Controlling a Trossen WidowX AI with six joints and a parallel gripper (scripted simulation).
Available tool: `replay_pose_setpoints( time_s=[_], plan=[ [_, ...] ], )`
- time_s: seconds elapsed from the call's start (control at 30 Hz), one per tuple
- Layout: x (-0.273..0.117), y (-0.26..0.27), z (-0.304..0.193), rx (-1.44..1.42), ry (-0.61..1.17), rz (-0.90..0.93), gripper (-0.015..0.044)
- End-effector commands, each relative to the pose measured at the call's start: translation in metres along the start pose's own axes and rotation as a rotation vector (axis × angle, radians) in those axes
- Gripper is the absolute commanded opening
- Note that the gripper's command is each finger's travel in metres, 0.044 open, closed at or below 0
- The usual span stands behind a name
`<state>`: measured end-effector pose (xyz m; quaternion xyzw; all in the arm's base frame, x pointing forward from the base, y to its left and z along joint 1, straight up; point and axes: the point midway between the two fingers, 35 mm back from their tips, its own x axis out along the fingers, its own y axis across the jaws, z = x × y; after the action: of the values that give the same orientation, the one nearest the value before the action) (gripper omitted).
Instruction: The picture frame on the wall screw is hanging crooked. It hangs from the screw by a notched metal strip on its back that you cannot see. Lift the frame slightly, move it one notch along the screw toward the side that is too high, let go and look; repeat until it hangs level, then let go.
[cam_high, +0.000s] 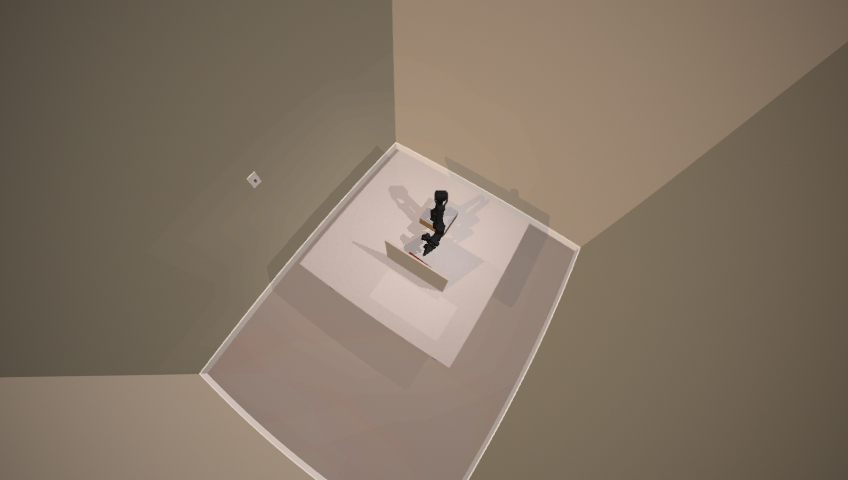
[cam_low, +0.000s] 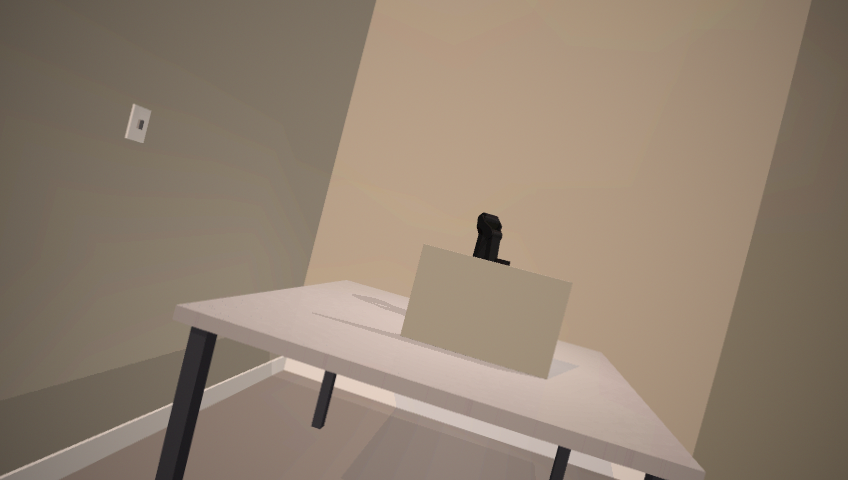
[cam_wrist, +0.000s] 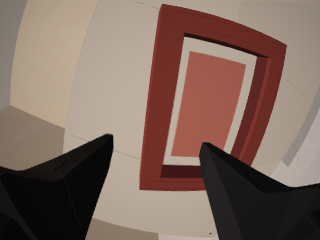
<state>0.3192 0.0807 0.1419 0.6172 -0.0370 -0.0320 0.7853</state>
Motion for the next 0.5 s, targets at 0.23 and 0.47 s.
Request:
replay_pose_setpoints(
  time_s=[0.23, 0.47],
  plan=[
    [-0.046, 0.003, -0.003, -0.138, 0.005, -0.007, 0.026],
    [-0.089, 0.025, -0.007, -0.152, 0.002, -0.008, 0.026]
  ],
)
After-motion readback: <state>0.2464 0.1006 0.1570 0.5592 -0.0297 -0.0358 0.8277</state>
